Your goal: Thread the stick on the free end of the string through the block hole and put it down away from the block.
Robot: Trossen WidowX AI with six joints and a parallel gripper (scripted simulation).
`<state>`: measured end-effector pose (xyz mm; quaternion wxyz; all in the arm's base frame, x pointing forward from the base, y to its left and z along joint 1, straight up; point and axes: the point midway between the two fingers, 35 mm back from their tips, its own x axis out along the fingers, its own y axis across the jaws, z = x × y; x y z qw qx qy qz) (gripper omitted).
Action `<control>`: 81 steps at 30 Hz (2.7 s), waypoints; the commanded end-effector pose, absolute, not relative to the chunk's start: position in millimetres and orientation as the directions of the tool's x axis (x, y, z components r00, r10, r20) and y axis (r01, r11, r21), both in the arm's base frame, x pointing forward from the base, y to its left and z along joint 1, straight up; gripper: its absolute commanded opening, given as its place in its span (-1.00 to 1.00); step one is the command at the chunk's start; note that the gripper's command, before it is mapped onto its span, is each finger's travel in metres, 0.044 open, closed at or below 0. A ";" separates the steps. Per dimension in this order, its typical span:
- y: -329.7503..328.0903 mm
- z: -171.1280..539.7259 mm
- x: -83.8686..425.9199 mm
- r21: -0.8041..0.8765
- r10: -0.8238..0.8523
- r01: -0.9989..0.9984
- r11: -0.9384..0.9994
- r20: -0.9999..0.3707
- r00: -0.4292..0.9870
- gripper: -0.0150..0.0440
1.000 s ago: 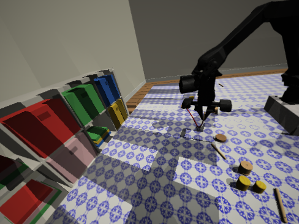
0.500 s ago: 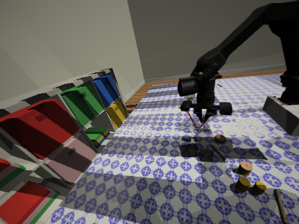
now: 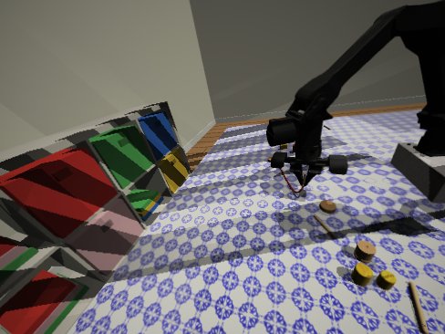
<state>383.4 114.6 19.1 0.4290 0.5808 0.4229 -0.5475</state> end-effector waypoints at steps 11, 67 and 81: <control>113.3 7.1 370.8 0.033 0.027 0.960 -0.277 -0.999 0.042 -0.49; 78.7 -20.9 335.2 0.030 0.022 0.960 -0.278 -0.999 0.038 -0.49; 60.4 -21.3 330.3 0.031 0.020 0.960 -0.278 -0.999 0.038 -0.49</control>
